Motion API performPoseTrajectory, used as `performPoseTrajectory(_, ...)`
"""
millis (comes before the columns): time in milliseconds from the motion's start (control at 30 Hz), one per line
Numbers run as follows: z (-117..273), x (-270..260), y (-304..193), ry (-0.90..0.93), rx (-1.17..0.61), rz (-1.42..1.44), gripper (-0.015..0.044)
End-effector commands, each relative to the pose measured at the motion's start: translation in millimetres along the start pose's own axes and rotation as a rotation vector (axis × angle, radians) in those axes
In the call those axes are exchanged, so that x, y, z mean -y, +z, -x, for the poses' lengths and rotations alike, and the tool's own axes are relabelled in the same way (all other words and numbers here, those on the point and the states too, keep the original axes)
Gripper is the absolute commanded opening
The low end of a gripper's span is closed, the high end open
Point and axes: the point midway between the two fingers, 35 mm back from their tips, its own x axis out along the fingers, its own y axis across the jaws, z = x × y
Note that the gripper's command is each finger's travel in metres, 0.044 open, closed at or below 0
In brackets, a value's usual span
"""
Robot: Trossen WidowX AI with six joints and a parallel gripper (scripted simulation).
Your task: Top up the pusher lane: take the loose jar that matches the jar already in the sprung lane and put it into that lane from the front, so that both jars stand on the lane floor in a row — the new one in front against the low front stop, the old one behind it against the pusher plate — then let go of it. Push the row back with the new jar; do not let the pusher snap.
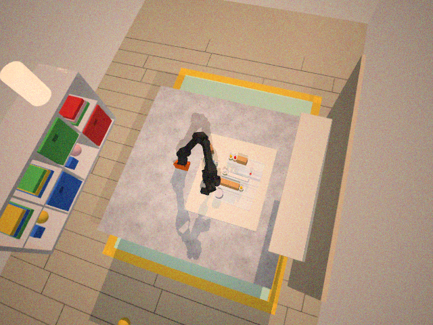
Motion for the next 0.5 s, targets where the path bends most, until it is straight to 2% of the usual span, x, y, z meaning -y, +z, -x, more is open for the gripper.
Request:
performPoseTrajectory(0, -13.0, -1.3, 0.4, 0.005, 0.0, -0.001, 0.044)
performPoseTrajectory(467, -36.9, -1.5, 1.2, 0.006, 0.001, -0.001, 0.044)
